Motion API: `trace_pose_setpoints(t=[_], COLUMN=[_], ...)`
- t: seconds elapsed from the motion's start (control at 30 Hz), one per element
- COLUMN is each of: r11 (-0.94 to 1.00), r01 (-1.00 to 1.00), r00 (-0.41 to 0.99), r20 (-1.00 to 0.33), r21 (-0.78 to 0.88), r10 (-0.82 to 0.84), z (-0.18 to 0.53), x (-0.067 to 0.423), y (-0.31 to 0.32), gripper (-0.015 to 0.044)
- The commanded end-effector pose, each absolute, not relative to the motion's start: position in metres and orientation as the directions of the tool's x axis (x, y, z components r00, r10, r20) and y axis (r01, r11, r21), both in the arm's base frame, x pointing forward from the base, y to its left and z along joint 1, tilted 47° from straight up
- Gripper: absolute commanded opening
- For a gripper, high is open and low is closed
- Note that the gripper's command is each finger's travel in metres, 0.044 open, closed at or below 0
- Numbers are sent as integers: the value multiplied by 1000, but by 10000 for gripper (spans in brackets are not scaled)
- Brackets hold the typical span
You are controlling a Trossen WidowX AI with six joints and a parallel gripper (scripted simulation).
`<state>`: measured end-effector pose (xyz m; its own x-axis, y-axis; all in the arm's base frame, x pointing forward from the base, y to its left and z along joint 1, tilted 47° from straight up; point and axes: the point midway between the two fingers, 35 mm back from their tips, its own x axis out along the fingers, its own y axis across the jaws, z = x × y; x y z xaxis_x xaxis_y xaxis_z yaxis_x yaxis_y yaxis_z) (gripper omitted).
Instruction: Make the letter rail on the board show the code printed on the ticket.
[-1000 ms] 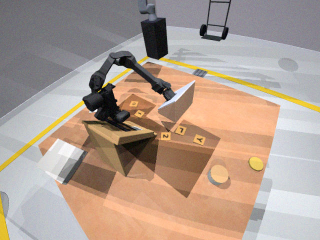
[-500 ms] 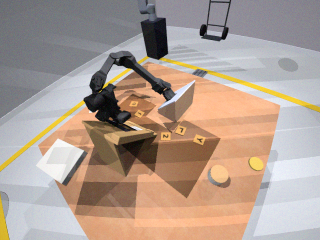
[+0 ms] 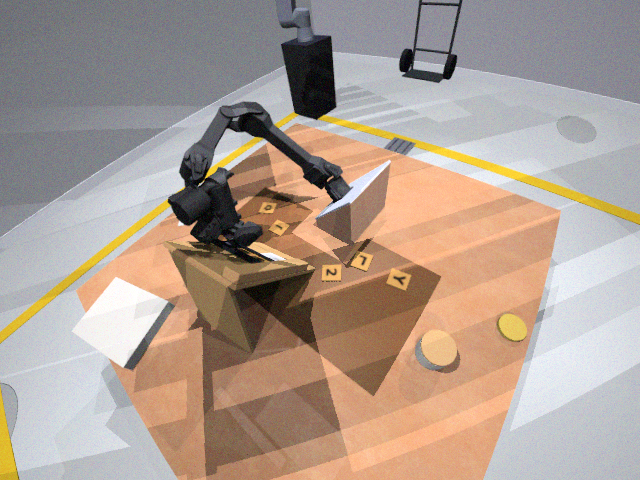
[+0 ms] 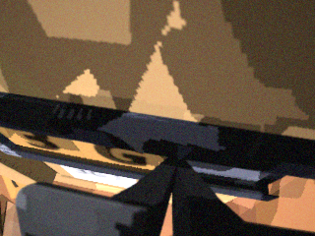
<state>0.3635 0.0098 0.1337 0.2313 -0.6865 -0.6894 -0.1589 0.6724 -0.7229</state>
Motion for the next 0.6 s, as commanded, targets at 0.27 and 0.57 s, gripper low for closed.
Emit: trace_pose_setpoints(t=[0.27, 0.57], r11=[677, 677], r01=[-163, -164], r00=[232, 232], r20=[-695, -695], r21=[-718, -718], r10=[-681, -681], z=[138, 144], x=[356, 345], y=[13, 18], gripper=[0, 0])
